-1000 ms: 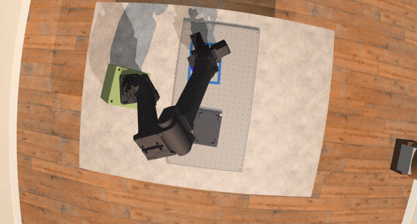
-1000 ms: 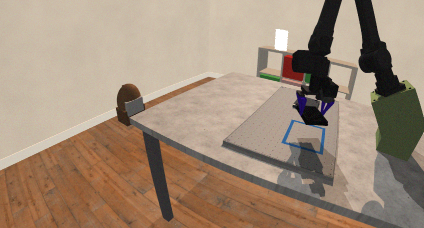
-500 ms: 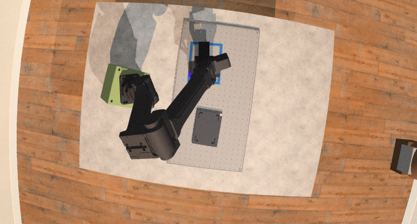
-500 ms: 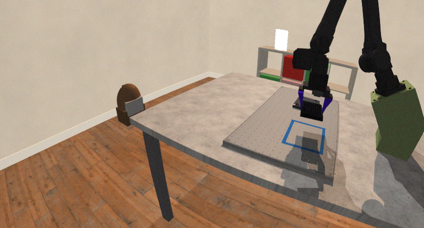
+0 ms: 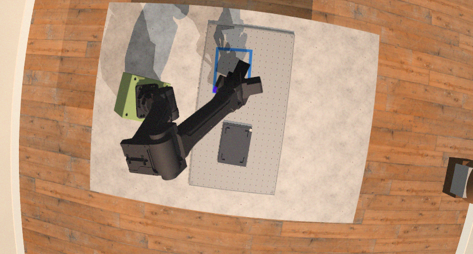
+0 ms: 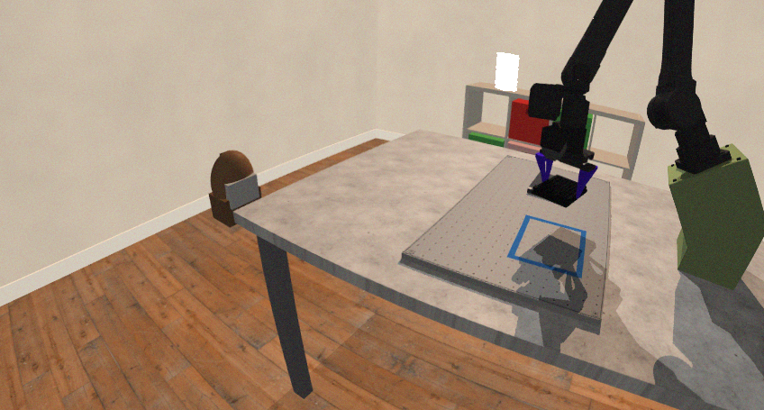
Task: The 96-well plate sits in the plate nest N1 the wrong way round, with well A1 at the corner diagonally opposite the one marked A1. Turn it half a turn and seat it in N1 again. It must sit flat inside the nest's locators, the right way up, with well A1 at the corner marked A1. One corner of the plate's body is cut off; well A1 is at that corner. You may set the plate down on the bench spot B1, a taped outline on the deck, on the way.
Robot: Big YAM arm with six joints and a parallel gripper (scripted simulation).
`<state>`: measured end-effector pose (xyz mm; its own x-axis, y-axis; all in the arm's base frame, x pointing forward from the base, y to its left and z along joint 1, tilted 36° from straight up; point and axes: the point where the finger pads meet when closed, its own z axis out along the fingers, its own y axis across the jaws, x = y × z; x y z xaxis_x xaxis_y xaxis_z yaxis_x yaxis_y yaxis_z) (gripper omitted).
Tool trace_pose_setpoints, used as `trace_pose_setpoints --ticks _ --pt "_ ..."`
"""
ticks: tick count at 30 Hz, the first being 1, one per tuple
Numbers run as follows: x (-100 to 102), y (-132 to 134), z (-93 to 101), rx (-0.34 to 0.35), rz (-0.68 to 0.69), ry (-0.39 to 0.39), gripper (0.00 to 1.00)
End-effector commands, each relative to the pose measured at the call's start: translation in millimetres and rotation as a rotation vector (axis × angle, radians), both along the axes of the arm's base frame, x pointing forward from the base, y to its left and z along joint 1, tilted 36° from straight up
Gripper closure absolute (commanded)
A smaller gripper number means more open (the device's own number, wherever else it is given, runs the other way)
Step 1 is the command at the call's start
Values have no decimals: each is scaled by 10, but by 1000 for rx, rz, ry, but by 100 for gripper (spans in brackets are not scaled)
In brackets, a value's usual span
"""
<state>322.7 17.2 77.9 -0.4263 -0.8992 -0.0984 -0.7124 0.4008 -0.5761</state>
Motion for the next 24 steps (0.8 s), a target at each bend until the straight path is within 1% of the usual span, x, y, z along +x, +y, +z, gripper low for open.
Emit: trace_pose_setpoints --ticks 1,3,5,7,8,14,17,22,24 --pt "-6 -115 105 86 -128 -46 100" --pt "-24 -182 105 122 -182 -55 100" --pt "6 -242 165 162 -235 -77 100" --pt "6 -242 165 162 -235 -77 100" --pt "18 -274 191 181 -261 -87 100" --pt "-24 -473 205 292 -423 -118 100" --pt "-10 -573 259 349 -502 -142 100" --pt "46 -747 401 447 -631 -194 100" --pt "46 -747 401 447 -631 -194 100"
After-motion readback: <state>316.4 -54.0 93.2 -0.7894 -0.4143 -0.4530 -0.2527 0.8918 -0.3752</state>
